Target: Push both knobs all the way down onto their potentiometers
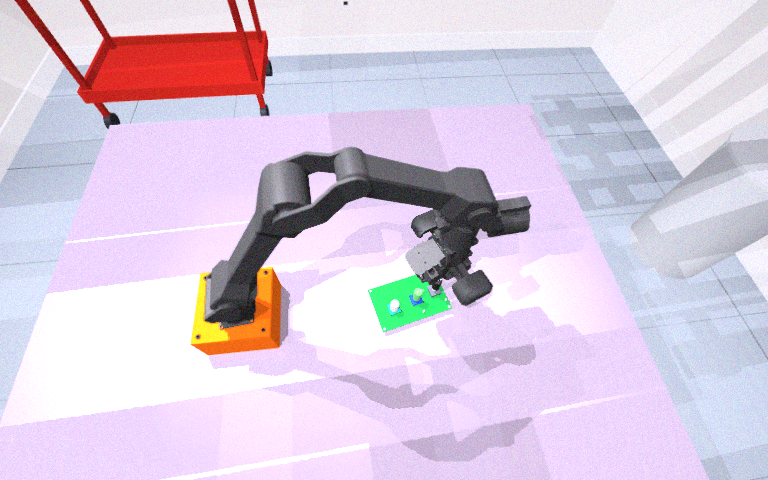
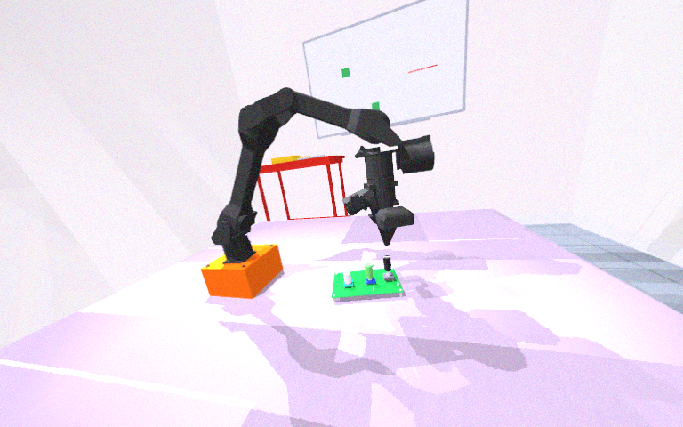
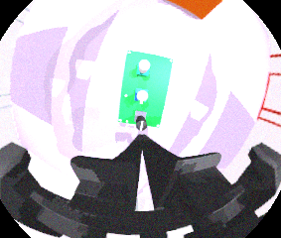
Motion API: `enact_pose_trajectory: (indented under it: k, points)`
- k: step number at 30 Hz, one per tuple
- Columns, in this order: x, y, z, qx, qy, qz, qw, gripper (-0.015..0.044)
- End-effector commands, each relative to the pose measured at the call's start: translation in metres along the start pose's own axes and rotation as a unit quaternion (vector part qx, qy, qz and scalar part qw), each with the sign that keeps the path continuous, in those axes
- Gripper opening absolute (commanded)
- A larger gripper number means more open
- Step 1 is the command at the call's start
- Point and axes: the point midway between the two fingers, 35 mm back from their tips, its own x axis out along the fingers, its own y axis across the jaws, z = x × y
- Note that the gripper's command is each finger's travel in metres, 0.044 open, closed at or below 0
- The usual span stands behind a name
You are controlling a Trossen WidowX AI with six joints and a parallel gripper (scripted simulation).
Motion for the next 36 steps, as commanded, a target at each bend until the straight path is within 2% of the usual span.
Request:
enact_pose_trajectory:
  k: [1,21,36]
  points:
    - [0.007,-0.001,0.002,0.003,-0.005,-0.004,1.000,0.0000]
    - [0.028,-0.002,0.002,0.003,-0.005,-0.004,1.000,0.0000]
    - [0.027,-0.002,0.002,0.003,-0.005,-0.004,1.000,0.0000]
